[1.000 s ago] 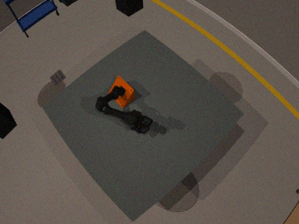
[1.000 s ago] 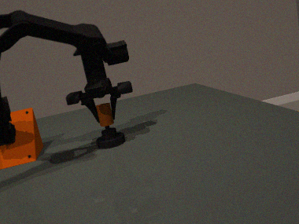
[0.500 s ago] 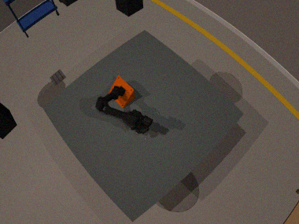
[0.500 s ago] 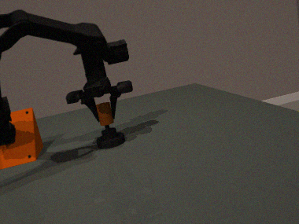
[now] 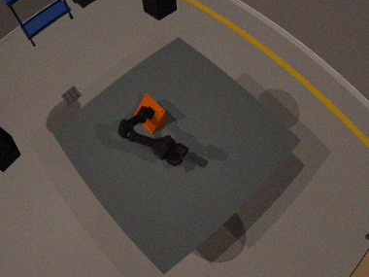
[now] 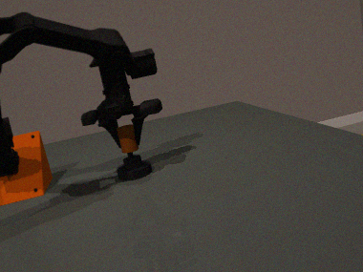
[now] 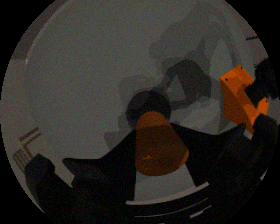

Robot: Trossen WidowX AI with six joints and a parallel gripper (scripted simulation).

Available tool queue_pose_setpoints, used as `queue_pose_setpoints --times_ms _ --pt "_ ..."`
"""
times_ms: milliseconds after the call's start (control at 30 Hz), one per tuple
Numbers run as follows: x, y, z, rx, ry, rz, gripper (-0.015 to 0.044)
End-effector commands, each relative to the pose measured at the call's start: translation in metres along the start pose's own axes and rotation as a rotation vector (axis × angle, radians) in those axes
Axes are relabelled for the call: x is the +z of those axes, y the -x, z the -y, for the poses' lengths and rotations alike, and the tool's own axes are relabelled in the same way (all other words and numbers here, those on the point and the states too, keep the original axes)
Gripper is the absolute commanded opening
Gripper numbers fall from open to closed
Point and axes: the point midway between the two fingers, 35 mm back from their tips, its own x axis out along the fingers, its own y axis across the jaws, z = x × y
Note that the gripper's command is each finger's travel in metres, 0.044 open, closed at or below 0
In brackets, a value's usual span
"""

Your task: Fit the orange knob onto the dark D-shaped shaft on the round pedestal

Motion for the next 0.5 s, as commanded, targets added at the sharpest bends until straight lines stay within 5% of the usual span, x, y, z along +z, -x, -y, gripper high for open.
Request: queue_pose_setpoints --times_ms 0,467 --pt "0.0003 0.0001 0.0012 0.002 -0.01 0.0 0.0" --pt "0.0002 -0.0019 0.0006 0.002 -0.01 0.0 0.0"
